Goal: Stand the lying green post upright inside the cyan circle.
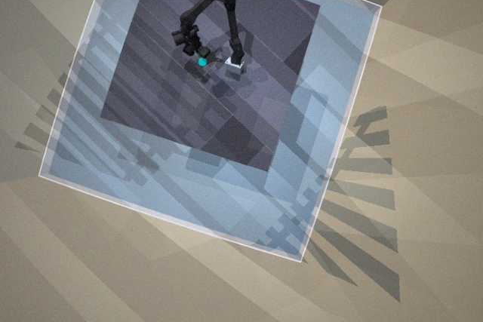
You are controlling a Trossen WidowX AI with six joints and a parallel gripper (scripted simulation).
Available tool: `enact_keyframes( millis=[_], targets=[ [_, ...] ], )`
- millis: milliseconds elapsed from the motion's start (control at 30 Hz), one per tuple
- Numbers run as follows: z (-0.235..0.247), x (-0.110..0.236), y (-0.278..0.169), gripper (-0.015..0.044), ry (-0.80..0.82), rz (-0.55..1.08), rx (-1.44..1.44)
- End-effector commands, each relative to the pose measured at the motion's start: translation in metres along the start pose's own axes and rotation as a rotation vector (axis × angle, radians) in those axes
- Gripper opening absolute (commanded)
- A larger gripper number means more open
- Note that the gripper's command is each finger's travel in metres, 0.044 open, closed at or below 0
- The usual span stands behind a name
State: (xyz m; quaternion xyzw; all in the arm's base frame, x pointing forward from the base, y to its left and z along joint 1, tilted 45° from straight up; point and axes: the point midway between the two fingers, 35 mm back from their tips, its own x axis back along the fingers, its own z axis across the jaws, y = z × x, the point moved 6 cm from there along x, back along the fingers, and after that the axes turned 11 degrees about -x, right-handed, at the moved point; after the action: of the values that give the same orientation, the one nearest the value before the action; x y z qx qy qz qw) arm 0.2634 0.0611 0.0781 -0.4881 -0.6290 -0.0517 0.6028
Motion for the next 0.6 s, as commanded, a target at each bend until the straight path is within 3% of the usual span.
enact_keyframes(
  millis=[0,567],
  targets=[
    [-0.0008,-0.0019,-0.0032,0.0023,0.032,-0.022,0.001],
    [-0.0039,-0.0101,-0.0111,0.0023,0.133,-0.100,0.003]
  ],
)
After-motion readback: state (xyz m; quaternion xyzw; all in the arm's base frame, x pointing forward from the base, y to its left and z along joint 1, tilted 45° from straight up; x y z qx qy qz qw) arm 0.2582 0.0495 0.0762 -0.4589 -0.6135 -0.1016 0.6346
